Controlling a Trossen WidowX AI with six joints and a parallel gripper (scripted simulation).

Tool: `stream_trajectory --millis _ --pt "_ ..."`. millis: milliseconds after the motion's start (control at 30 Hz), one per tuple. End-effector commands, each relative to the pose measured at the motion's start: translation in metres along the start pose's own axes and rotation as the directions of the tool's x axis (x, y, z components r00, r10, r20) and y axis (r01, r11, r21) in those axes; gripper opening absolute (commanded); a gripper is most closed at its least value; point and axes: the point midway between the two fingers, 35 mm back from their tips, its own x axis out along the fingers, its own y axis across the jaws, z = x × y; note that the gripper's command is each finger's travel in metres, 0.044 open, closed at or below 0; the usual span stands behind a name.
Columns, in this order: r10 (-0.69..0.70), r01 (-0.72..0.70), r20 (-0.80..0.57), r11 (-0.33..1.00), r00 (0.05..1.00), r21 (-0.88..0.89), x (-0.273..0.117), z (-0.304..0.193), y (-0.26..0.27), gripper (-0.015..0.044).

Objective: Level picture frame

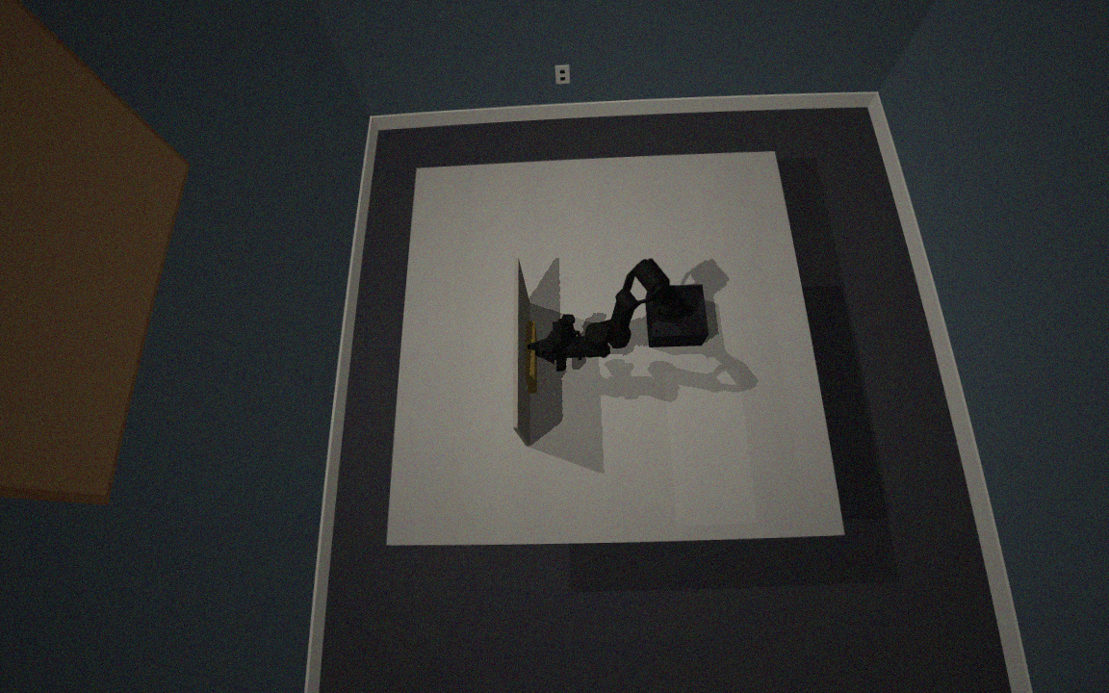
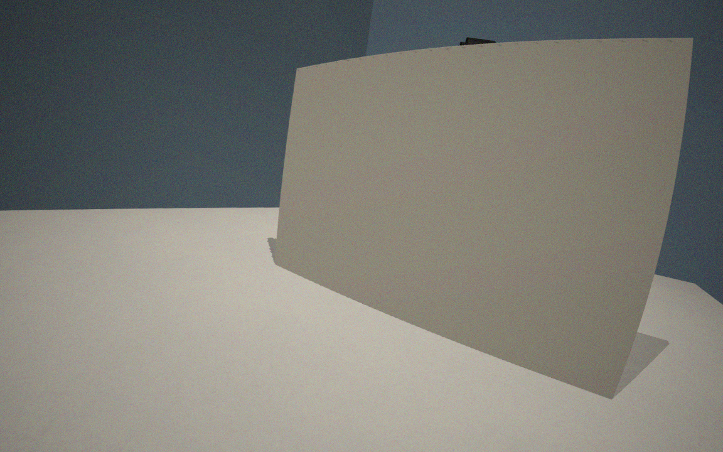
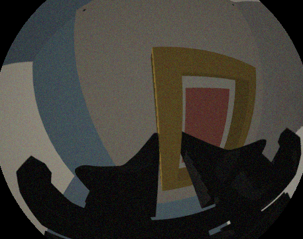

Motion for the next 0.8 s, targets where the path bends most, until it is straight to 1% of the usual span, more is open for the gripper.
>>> stream_trajectory --millis 0,767 --pt "-0.001 0.001 -0.003 1.0 1.0 -0.003 0.0001 -0.0004 0.0001 0.0" --pt "-0.001 0.001 -0.003 1.0 1.0 -0.003 0.0001 0.0 0.0069 0.0"
